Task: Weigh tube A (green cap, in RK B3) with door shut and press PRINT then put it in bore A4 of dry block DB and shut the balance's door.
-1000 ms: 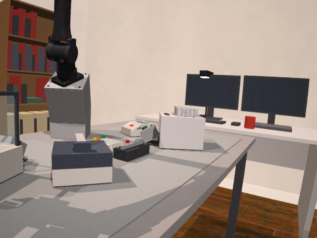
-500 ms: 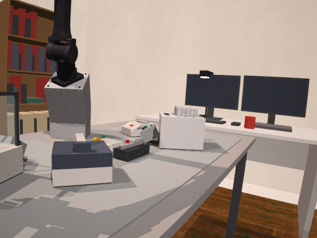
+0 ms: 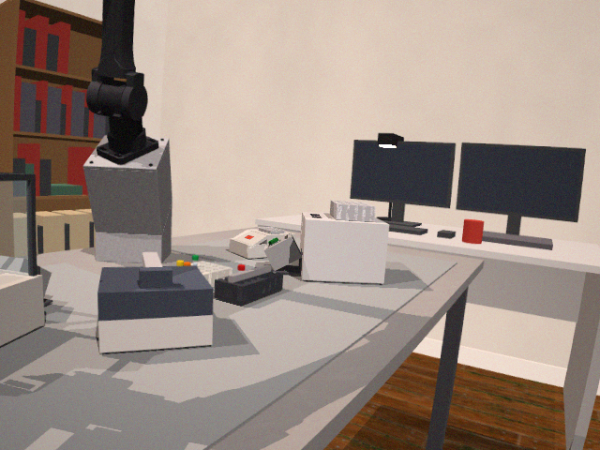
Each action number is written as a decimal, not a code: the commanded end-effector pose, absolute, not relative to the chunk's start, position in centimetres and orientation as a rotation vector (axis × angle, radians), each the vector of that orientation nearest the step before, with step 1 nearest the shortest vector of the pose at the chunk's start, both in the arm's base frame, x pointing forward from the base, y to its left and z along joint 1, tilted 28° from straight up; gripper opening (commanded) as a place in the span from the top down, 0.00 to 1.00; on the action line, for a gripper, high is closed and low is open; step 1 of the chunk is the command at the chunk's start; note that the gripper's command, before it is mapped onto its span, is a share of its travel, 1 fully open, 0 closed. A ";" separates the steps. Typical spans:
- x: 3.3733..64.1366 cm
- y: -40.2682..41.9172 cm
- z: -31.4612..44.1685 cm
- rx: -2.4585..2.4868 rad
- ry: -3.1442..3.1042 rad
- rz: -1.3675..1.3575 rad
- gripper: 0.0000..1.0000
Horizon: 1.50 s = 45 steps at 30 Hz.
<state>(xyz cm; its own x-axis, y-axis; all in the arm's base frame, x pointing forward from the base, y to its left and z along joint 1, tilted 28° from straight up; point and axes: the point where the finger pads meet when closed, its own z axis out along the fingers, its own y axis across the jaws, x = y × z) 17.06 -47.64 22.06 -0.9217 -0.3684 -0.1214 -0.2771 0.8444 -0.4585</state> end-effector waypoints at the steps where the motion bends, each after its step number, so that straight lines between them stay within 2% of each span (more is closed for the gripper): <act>1: 17.3 -47.9 25.6 -0.494 2.792 -0.734 0.70; 35: 15.3 -46.2 30.7 -0.498 2.788 -0.759 0.70; 45: 15.2 -46.1 30.1 -0.498 2.796 -0.738 0.70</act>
<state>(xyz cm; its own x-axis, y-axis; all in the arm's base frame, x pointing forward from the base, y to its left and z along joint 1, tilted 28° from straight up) 15.65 -45.19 27.25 -0.9228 -0.3663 -0.1198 -0.2757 0.8447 -0.4588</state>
